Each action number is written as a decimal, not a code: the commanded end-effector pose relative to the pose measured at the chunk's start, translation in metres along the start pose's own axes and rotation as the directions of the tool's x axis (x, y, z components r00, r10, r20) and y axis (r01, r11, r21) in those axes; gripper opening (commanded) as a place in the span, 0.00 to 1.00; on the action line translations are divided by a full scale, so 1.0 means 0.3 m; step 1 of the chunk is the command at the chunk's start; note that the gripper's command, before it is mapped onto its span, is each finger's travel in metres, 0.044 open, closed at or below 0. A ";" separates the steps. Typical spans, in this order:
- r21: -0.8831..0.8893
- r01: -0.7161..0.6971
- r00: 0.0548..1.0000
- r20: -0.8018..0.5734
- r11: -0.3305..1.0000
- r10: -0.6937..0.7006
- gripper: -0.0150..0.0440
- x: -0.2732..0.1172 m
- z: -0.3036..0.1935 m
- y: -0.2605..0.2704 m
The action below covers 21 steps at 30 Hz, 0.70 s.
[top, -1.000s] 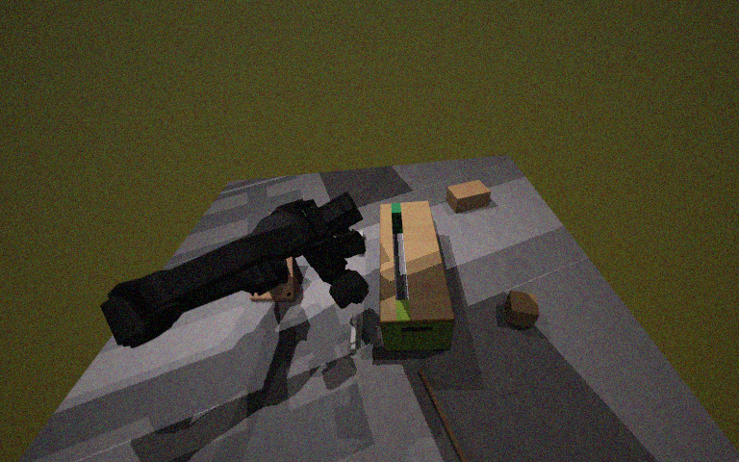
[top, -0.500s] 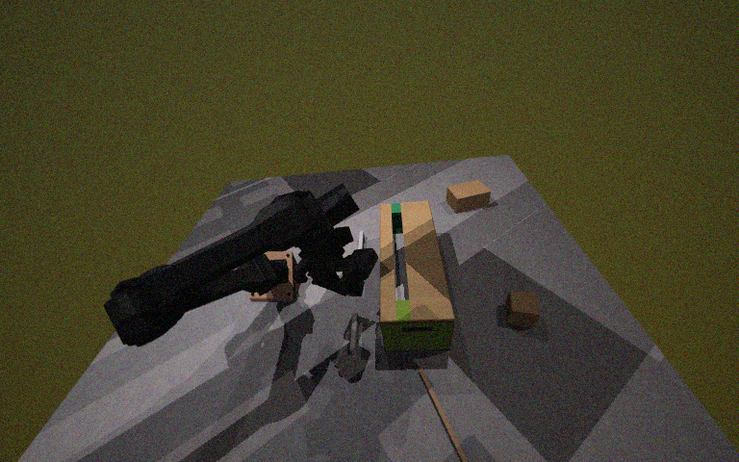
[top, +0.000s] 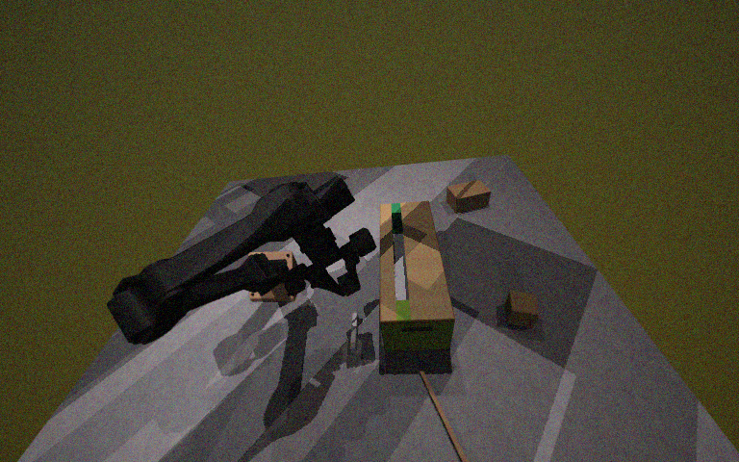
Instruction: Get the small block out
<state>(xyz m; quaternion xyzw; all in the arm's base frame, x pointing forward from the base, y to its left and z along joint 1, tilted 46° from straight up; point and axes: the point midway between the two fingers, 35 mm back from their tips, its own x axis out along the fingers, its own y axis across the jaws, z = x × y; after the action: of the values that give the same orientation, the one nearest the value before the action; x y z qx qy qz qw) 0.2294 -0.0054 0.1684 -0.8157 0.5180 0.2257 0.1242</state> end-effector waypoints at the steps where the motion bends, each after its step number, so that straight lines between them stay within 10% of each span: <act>1: -0.198 0.005 1.000 -0.019 0.980 -0.009 0.25 -0.016 -0.005 -0.007; 21: -0.696 -0.022 0.998 -0.063 0.718 -0.031 0.25 -0.057 -0.014 -0.019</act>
<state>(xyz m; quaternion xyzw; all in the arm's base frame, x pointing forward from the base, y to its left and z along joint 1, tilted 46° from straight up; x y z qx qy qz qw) 0.2289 0.0079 0.1791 -0.8137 0.4034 0.3711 -0.1936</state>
